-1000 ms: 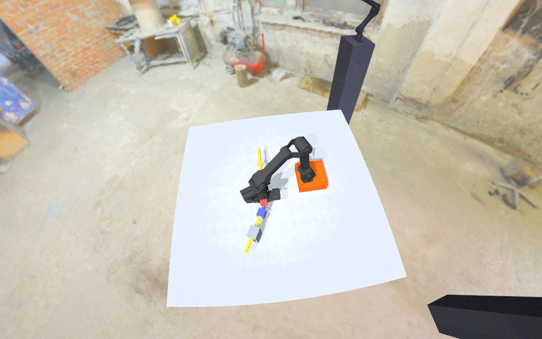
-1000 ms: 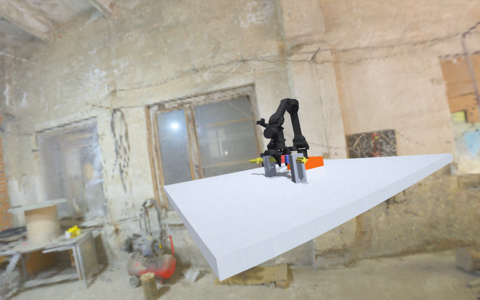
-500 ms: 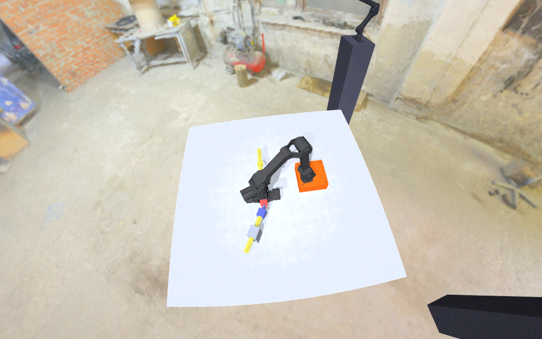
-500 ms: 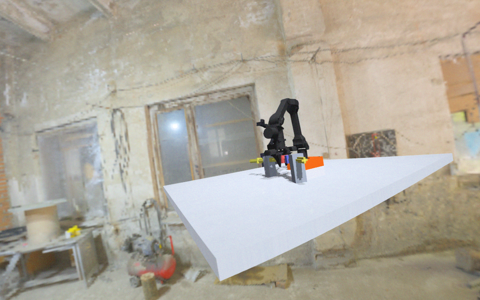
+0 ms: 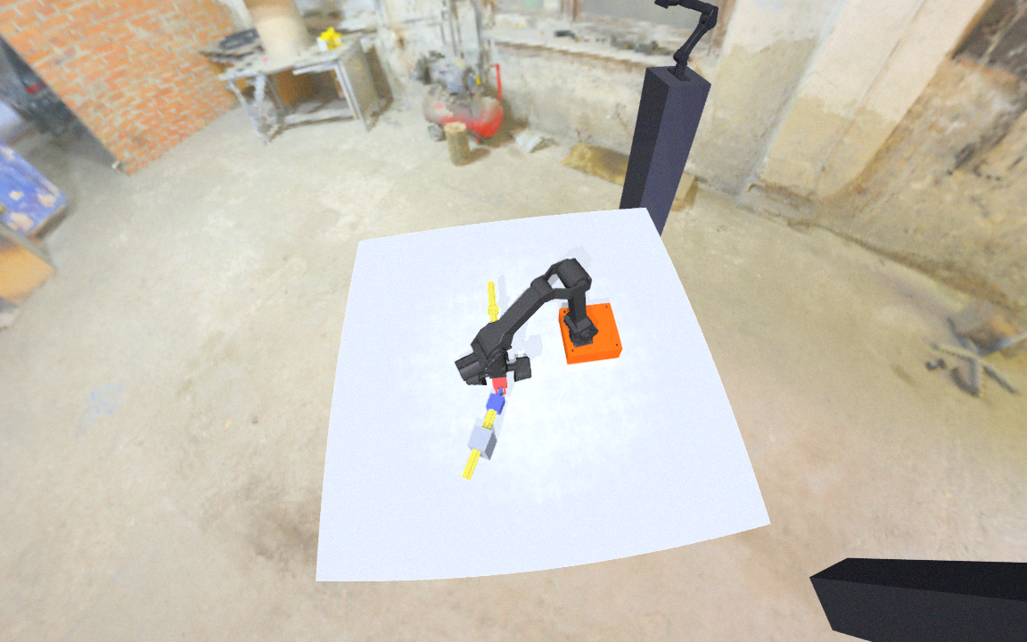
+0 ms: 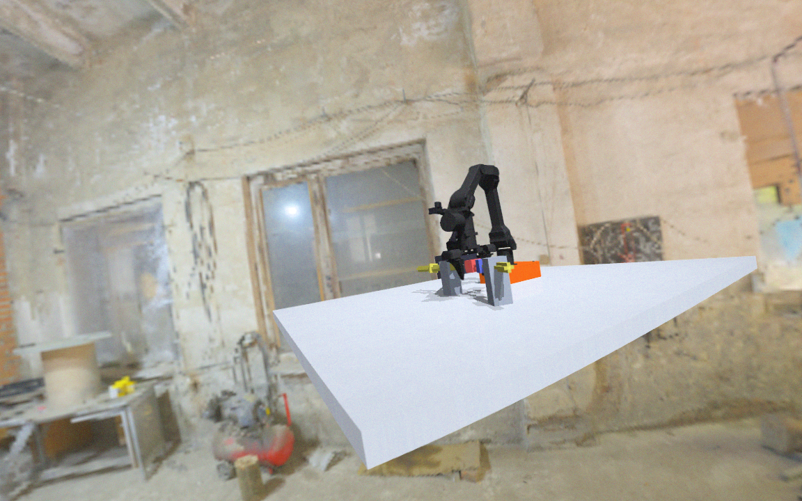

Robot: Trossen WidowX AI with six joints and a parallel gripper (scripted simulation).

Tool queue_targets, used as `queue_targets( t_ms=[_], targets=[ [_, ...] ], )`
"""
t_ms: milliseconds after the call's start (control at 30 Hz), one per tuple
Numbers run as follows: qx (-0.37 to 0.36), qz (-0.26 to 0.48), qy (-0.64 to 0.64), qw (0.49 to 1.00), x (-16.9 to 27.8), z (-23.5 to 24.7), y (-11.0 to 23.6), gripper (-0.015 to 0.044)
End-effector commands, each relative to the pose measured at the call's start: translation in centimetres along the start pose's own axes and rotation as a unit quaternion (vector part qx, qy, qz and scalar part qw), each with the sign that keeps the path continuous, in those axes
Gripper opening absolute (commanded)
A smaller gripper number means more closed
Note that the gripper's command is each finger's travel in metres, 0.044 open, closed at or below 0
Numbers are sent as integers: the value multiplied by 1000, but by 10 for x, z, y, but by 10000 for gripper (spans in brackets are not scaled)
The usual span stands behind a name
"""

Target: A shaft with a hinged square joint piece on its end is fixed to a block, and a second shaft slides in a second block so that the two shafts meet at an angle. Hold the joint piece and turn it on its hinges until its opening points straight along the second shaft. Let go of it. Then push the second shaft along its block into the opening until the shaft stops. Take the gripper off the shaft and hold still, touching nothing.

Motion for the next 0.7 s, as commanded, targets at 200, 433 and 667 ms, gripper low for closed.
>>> queue_targets(
  t_ms=[200,433,667],
  targets=[
    [0,0,0,1000,0,0,0,440],
    [0,66,1,998,-7,0,28,440],
    [4,68,2,998,-8,1,29,440]
  ],
)
Point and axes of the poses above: the point midway between the two fingers, 35 mm back from their tips, its own y axis back along the fingers, its own z axis across the jaws, x = y × z, the point moved 3 cm from there along y, back along the fingers, and after that the axes turned 5 degrees about -y, right-handed, at the moved point
